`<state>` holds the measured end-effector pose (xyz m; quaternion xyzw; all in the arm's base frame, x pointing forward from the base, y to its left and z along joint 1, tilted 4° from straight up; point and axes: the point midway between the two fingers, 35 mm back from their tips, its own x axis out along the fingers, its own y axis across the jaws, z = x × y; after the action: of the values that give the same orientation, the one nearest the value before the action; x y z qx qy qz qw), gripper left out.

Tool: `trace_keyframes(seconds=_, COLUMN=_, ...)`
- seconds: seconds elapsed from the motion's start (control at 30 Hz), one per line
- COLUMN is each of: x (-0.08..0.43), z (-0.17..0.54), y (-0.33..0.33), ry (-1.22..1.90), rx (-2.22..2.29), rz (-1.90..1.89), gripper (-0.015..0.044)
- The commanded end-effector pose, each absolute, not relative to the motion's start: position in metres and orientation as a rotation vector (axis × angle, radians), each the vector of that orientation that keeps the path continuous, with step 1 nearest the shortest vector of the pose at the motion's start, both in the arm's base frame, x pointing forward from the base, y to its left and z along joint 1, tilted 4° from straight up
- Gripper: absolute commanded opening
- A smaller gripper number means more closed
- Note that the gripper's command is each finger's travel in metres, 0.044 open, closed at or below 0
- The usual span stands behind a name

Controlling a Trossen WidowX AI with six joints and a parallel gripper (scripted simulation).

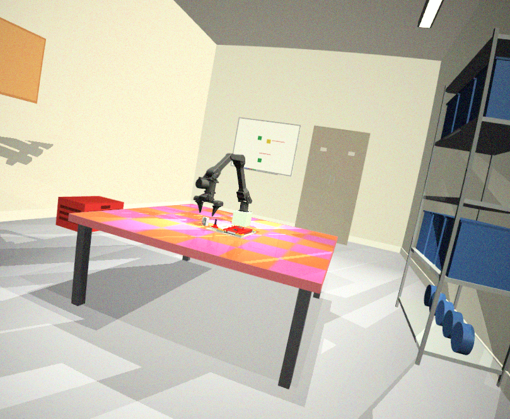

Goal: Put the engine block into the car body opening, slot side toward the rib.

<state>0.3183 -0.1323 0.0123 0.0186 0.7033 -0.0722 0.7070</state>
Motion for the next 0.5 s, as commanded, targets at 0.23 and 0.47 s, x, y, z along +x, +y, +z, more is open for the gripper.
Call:
trace_keyframes(seconds=0.23, x=0.317, z=-0.007, y=-0.132, ry=1.567, rx=0.049, rz=-0.156, gripper=0.044)
trace_keyframes(seconds=0.47, x=0.317, z=-0.018, y=-0.133, ry=1.567, rx=0.049, rz=-0.156, gripper=0.044)
